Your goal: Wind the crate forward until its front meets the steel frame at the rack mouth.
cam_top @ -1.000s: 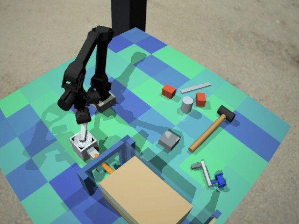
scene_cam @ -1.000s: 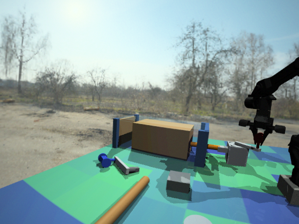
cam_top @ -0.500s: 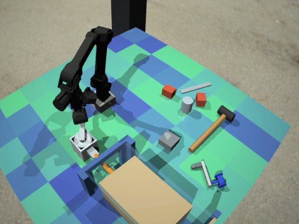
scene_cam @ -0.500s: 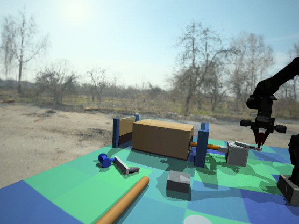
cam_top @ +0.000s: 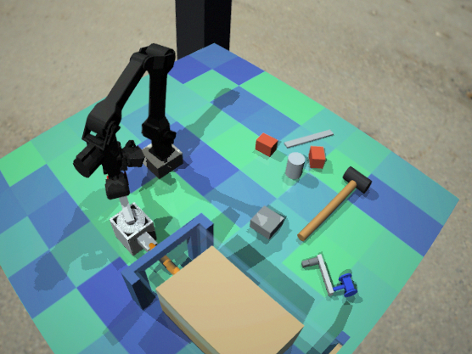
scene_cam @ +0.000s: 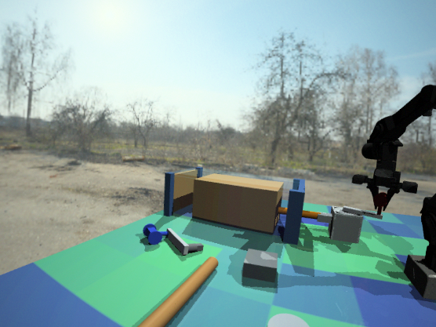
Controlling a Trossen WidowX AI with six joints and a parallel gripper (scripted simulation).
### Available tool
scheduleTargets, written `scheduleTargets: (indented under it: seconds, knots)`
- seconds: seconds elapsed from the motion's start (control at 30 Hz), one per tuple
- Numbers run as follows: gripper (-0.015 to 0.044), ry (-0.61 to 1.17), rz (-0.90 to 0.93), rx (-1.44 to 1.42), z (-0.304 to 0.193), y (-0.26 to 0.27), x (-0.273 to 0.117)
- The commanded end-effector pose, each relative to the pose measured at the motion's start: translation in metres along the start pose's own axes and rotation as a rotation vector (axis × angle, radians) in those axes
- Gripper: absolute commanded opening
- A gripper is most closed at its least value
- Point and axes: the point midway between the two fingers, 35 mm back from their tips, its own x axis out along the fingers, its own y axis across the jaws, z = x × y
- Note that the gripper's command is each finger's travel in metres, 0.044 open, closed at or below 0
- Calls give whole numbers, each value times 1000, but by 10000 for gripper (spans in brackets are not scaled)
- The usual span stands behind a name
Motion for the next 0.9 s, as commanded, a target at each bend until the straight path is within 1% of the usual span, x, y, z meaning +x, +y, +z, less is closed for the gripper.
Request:
scheduleTargets:
  seconds: [0.0, 0.87]
  knots:
    - [0, 28, -1, 5, -15, -4, -1]
    - [0, 31, -3, 5, -45, -19, -2]
